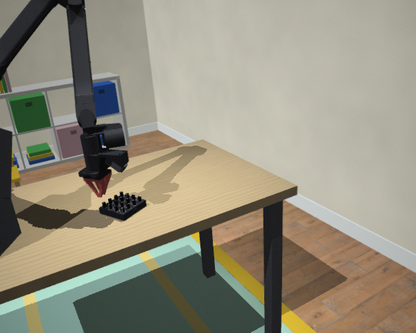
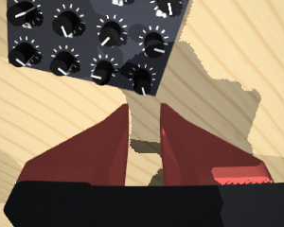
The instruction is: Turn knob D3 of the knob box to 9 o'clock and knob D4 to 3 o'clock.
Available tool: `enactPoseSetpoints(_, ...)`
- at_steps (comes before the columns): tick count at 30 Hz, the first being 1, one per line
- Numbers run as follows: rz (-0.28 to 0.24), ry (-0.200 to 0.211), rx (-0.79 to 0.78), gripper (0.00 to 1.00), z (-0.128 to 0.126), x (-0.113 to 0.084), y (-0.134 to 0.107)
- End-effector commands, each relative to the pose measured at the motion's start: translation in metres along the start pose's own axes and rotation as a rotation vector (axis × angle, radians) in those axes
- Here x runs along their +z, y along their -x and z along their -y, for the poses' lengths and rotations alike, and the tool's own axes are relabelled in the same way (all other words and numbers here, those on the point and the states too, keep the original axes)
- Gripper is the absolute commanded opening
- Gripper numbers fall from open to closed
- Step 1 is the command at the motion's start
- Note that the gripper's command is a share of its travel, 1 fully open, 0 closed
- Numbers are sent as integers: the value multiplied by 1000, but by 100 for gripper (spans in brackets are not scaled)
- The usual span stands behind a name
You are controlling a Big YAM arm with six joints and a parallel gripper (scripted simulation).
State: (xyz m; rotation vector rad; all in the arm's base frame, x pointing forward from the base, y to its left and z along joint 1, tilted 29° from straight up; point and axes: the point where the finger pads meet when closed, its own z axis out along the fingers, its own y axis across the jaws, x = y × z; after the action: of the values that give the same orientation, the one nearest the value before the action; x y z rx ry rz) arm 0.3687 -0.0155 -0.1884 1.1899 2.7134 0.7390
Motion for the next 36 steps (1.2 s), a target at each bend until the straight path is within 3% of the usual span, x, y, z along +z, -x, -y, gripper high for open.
enactPoseSetpoints(1, 10, 5, 2, 19, -4, 7, 4)
enactPoseSetpoints(13, 19, 7, 16, 19, -1, 15, 8)
enactPoseSetpoints(14, 34, 21, 1, 19, -10, 10, 13)
enactPoseSetpoints(17, 11, 5, 4, 19, -4, 20, 4)
enactPoseSetpoints(36, 15, 7, 9, 19, -4, 19, 6)
